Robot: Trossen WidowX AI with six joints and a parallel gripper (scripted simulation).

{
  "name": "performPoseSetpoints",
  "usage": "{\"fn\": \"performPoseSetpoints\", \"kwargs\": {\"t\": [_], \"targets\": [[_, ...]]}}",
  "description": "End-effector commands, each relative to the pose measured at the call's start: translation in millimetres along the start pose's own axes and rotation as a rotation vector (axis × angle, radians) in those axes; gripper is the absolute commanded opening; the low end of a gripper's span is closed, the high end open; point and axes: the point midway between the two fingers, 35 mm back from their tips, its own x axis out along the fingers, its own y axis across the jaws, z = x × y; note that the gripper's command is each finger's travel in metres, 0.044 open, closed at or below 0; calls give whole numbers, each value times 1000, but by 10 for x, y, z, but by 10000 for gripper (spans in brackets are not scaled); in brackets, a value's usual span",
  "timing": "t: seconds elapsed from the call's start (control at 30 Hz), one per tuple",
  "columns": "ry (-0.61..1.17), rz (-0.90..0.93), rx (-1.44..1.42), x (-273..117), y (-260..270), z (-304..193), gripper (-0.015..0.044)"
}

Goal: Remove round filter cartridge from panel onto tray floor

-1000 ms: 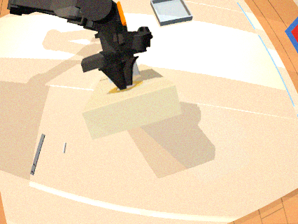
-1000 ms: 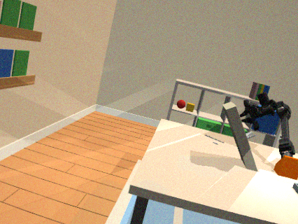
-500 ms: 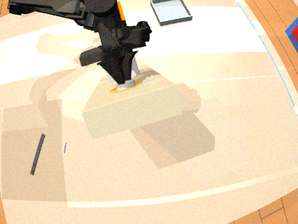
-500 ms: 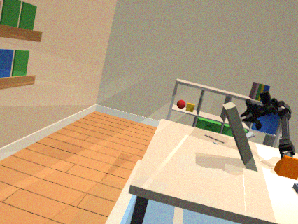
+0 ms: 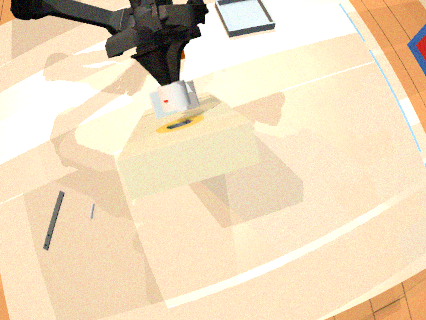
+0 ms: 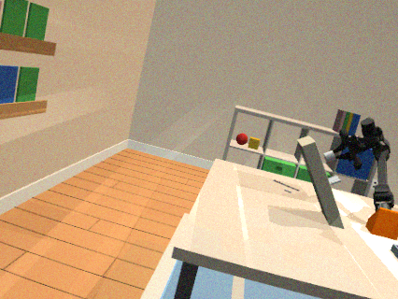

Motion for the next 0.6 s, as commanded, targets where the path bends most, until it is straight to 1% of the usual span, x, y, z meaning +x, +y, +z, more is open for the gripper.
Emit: {"fn": "performPoseSetpoints", "kwargs": {"t": [0.0,0.57], "targets": [[0,-9,17,-34,-29,-20,0],[0,-9,17,40,421,-308,0]]}}
